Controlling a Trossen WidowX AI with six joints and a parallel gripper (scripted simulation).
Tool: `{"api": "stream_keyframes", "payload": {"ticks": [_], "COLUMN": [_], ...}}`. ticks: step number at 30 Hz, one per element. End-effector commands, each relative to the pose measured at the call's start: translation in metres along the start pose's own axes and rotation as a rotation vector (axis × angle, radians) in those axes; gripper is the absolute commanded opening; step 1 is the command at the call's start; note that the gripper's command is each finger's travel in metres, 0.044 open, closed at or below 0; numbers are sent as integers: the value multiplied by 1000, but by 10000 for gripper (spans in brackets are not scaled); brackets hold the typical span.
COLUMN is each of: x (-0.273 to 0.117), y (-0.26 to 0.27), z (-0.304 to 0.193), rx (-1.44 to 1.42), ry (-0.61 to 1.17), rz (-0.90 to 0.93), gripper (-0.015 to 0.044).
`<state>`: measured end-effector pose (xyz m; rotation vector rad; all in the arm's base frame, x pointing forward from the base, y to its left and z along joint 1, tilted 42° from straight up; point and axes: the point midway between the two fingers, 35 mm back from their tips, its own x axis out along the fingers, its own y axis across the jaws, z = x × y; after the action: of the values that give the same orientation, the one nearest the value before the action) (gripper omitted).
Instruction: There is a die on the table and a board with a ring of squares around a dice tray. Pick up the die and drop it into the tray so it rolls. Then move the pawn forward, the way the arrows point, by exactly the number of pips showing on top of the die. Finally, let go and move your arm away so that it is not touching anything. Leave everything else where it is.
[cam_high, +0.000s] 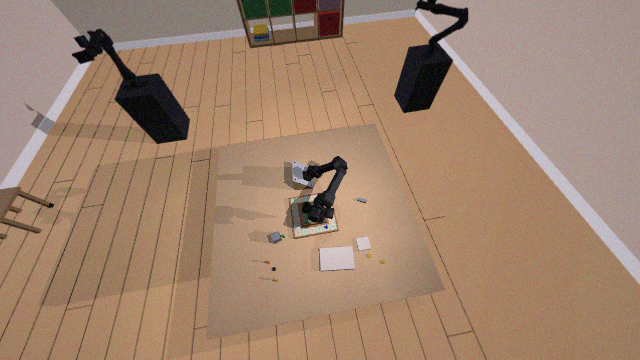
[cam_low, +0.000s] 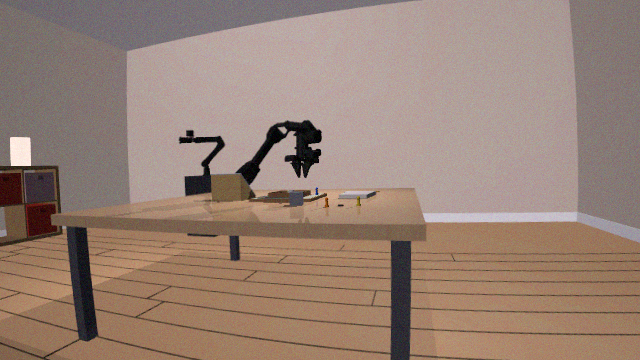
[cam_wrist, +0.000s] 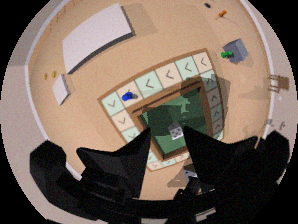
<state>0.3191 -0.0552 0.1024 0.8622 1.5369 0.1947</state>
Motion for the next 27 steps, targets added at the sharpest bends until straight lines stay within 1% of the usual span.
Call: {"api": "stream_keyframes", "payload": {"ticks": [1, 4, 22, 27], "x": [14, 15, 15, 30], "y": [57, 61, 62, 64], "z": [31, 34, 34, 34], "rx": [-1006, -1123, -1126, -1126], "ry": [-25, -30, -30, -30], "rz": [54, 59, 59, 60], "gripper": [200, 200, 200, 200]}}
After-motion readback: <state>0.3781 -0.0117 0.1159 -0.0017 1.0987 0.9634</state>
